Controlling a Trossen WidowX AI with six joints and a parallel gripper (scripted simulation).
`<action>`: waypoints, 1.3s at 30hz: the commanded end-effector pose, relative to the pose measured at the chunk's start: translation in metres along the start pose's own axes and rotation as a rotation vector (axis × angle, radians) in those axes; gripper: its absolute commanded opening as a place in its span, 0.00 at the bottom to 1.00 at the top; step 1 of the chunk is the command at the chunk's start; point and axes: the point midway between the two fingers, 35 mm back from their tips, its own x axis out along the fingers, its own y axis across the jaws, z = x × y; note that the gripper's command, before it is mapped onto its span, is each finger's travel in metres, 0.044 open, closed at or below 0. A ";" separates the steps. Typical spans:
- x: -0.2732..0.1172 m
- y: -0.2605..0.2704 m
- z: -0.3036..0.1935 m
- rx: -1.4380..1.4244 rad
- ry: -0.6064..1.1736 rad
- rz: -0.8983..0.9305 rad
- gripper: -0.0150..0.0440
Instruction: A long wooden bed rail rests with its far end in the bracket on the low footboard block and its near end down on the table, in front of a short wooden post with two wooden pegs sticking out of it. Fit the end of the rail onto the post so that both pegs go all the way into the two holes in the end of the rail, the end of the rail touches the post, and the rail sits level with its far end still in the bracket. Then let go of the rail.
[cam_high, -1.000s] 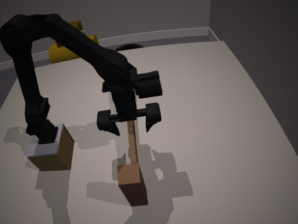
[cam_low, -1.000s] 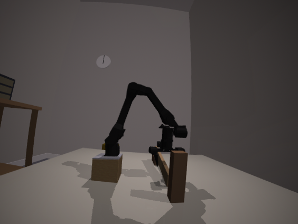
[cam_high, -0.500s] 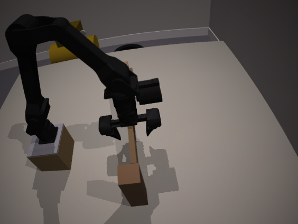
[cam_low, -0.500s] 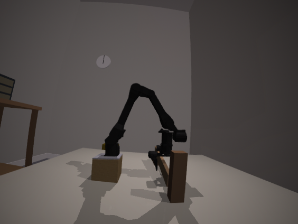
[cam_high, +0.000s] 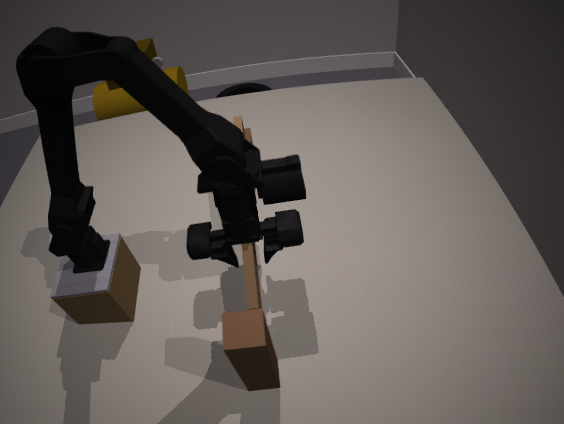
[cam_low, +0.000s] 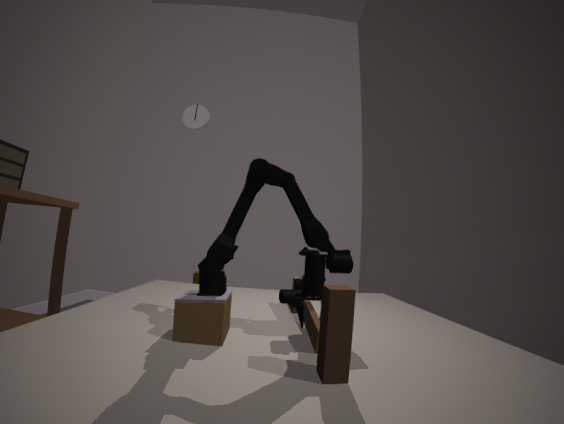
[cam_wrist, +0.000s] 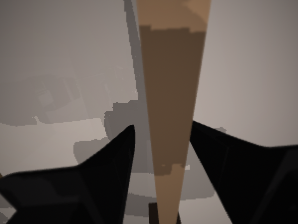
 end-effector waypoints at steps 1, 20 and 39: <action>0.002 0.001 0.001 0.004 -0.004 0.003 0.51; 0.002 0.001 0.001 0.004 -0.004 0.003 0.25; -0.007 0.000 0.000 0.004 -0.004 0.003 0.25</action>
